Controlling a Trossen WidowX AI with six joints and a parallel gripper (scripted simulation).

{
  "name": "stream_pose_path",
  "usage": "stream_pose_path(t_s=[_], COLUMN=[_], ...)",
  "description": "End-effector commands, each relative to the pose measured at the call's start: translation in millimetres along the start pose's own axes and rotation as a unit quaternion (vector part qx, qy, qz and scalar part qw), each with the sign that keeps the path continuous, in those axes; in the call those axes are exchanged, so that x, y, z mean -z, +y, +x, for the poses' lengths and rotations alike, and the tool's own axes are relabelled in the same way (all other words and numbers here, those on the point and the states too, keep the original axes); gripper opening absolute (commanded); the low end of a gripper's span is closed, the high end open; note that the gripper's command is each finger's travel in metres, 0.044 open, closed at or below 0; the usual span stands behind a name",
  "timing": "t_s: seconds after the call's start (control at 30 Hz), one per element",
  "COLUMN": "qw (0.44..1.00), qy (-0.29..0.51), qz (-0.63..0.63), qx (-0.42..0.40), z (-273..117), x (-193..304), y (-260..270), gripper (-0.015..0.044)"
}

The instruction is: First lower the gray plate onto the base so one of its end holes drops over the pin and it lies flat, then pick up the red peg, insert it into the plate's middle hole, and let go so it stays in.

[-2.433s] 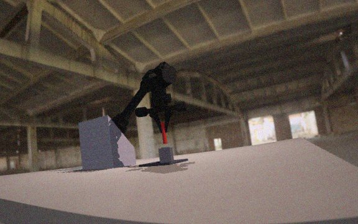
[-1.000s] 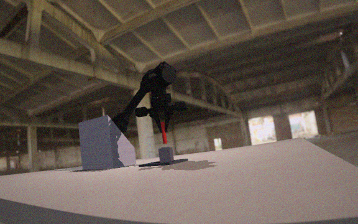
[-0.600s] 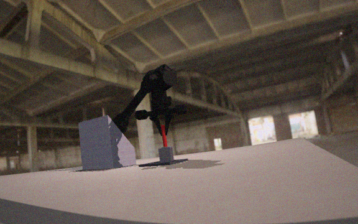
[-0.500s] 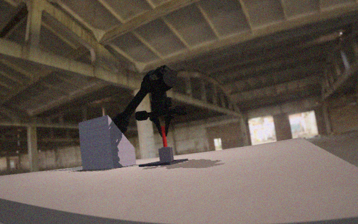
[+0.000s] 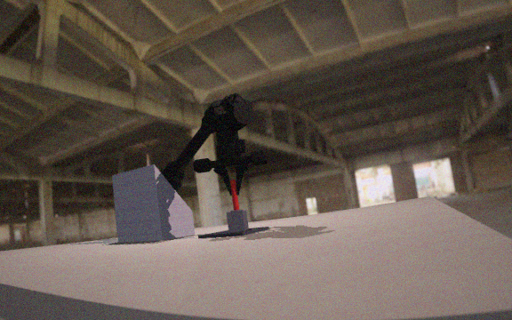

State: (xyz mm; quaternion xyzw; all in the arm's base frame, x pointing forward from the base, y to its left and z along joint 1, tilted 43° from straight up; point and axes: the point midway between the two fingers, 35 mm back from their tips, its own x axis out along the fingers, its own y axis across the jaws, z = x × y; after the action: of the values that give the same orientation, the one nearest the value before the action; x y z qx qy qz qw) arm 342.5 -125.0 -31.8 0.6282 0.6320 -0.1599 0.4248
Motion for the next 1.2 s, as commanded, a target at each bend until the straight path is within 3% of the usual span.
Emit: stream_pose_path(t_s=[0.0,1.17], qw=[1.0,1.0], qy=[0.0,0.0], qz=[0.0,-0.001], qx=[0.0,0.001], z=[1.0,2.1], x=[0.4,1.0], y=[0.1,0.0], gripper=[0.0,0.0])
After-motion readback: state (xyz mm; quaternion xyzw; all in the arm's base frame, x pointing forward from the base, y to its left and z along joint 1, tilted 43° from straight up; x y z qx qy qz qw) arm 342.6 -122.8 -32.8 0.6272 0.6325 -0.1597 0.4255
